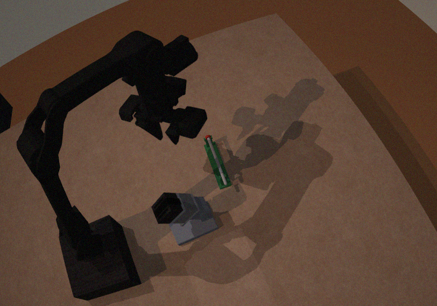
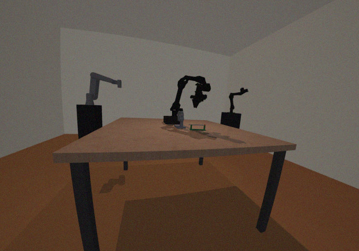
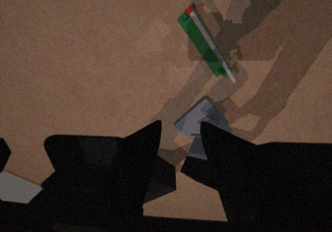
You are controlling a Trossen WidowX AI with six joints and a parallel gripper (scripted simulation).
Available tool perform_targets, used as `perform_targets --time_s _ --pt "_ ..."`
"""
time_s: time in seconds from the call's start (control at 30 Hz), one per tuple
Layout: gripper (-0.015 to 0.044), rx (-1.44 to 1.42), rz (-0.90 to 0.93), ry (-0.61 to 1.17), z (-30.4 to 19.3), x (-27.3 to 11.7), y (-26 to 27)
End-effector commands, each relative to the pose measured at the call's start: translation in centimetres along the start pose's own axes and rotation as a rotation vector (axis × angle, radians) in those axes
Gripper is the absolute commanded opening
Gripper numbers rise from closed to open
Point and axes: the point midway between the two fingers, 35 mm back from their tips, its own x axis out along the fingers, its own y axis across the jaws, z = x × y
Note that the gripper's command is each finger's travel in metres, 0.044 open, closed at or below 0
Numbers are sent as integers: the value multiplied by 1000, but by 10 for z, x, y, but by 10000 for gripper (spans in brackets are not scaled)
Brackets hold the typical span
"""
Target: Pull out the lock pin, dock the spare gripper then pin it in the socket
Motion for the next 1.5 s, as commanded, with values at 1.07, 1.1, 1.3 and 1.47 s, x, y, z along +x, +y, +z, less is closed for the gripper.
perform_targets --time_s 1.07,1.1,1.3,1.47 --pt "180 -712 -109 97 80 111 -58" --pt "180 -712 -109 98 79 114 -58" --pt "180 -712 -109 98 80 119 -58" --pt "180 -712 -109 98 81 127 -58"
